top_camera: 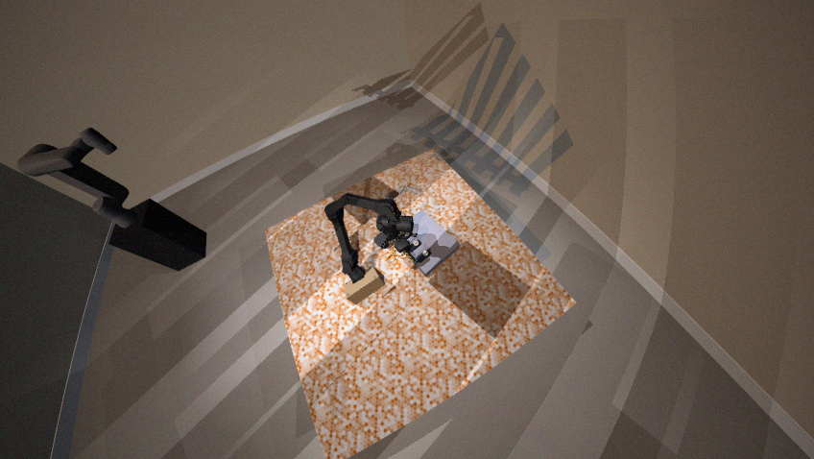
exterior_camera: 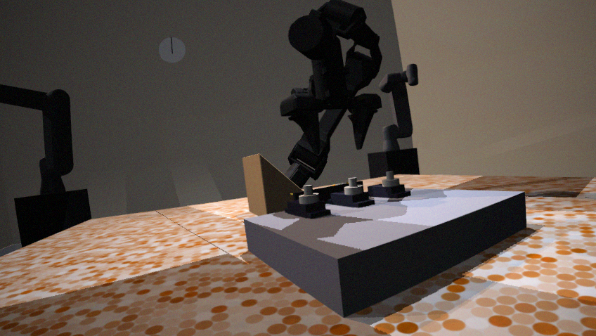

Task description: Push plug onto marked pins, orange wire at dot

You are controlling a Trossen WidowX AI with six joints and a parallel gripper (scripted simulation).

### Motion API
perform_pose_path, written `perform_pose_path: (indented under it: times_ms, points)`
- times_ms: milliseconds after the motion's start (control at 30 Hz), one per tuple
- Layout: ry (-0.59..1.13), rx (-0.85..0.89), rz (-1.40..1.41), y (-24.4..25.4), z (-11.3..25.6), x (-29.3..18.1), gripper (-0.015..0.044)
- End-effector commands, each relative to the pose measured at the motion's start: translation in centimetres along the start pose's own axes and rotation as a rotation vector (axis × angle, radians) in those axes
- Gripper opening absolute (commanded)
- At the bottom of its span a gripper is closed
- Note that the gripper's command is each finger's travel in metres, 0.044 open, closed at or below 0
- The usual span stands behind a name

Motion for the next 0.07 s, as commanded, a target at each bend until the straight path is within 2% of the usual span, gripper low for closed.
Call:
perform_pose_path:
  times_ms: [0,33]
  points:
    - [-0.005,0.001,0.002,0.04,-0.01,0.07,0.044]
    - [-0.005,0.001,0.002,0.04,-0.01,0.07,0.044]
Point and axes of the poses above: the point midway between the two fingers, 35 mm back from their tips, its own z axis back along the fingers, its own y axis across the jaws, x = y × z, the point moved 1 cm from there along z, back along the fingers, and after that the axes turned 3 degrees about -z, right-handed, at the moved point
